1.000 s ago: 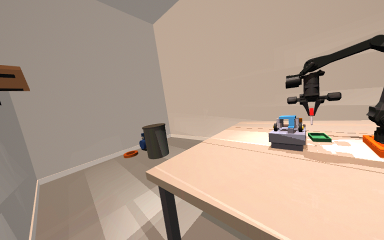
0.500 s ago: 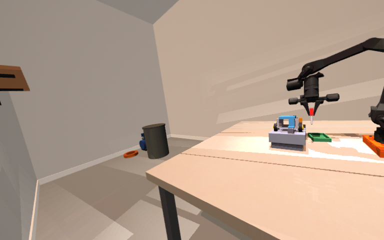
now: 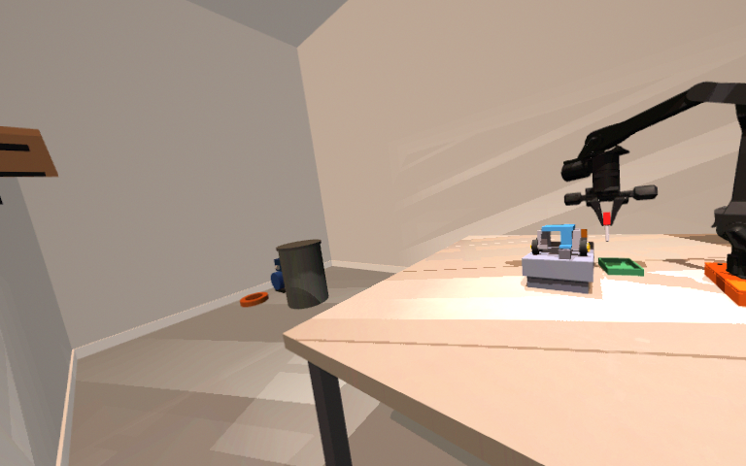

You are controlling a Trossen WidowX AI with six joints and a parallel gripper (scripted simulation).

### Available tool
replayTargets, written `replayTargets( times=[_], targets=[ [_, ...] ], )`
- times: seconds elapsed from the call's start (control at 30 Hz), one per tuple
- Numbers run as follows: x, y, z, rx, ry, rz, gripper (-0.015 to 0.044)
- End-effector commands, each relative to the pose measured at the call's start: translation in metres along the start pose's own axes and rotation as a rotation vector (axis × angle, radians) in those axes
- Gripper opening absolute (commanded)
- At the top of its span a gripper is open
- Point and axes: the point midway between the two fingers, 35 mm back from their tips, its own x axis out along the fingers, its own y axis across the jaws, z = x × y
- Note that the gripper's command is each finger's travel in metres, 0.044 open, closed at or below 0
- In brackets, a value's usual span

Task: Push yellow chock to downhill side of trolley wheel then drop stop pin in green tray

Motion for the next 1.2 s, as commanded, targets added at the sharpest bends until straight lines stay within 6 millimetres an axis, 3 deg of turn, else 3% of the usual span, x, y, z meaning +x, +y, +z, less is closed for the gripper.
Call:
replayTargets(
  times=[0.0, 0.27, 0.47, 1.17],
  targets=[
    [-0.003, 0.0, 0.015, -0.002, -0.005, 0.003, 0.0],
    [-0.008, -0.001, 0.047, -0.002, -0.008, 0.003, 0.0],
    [-0.009, -0.001, 0.05, 0.018, -0.013, 0.004, 0.0],
    [-0.007, -0.001, 0.045, 0.625, -0.133, 0.055, 0.0]
  ],
)
